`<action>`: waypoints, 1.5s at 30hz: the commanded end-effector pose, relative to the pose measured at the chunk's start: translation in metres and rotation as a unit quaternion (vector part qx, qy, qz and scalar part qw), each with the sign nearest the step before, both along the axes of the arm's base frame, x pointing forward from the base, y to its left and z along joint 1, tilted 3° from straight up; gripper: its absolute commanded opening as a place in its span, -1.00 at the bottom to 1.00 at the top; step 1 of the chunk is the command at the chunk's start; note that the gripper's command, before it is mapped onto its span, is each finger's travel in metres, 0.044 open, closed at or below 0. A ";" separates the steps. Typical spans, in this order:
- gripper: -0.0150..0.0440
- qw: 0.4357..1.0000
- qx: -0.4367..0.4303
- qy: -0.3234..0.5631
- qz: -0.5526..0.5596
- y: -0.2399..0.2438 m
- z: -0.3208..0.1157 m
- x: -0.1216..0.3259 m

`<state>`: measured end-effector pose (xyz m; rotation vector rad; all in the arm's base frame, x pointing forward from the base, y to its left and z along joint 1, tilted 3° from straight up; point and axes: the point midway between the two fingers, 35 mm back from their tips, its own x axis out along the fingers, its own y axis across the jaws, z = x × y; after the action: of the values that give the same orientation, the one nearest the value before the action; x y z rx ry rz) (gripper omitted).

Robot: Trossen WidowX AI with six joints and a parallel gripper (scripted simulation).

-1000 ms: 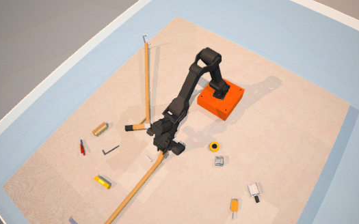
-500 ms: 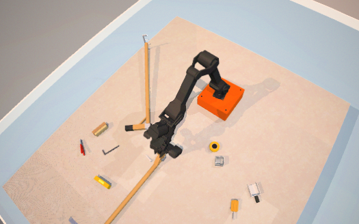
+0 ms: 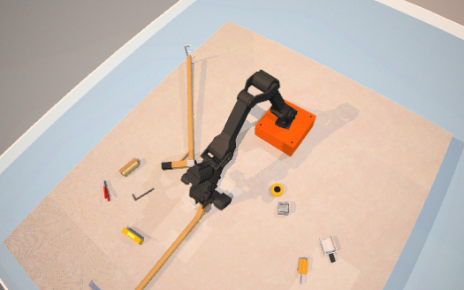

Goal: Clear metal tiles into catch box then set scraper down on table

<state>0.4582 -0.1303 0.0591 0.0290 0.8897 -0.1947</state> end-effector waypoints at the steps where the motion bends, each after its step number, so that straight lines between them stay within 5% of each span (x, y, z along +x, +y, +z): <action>1: -0.49 1.000 -0.001 -0.004 -0.001 -0.002 0.002 0.009; 45: -0.49 1.000 -0.001 -0.006 -0.001 -0.015 0.003 0.069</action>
<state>0.5207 -0.1437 0.0620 0.0281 0.8843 -0.1924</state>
